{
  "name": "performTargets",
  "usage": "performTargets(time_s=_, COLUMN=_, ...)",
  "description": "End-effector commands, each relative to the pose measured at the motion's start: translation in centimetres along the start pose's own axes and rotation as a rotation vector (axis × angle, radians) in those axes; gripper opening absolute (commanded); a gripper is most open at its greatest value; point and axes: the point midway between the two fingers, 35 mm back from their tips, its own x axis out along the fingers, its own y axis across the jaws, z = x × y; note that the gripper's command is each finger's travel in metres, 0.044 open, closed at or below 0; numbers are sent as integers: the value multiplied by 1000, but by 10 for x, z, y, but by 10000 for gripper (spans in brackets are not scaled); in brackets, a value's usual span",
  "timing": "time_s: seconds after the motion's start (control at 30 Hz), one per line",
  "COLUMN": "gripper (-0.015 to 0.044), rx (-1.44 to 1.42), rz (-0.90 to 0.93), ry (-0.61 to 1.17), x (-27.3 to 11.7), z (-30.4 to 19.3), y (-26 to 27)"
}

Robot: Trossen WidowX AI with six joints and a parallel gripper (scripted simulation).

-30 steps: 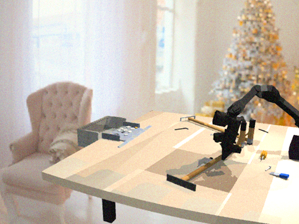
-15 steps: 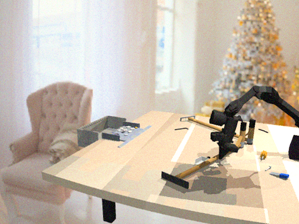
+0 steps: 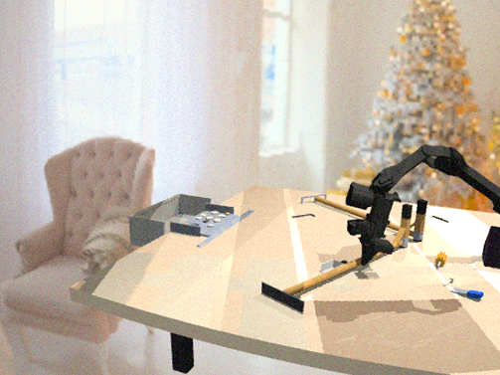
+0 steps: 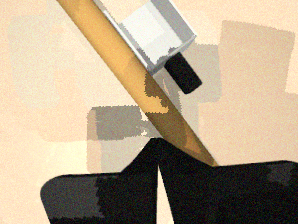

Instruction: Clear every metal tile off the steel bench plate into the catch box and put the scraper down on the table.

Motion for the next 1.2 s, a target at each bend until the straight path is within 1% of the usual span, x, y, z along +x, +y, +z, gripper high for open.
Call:
performTargets(time_s=0.0, gripper=0, rx=0, rz=-5, ry=9, x=6, z=0, y=-4)
performTargets(time_s=1.17, gripper=0, rx=1, rz=-8, ry=9, x=11, z=19, y=-34)
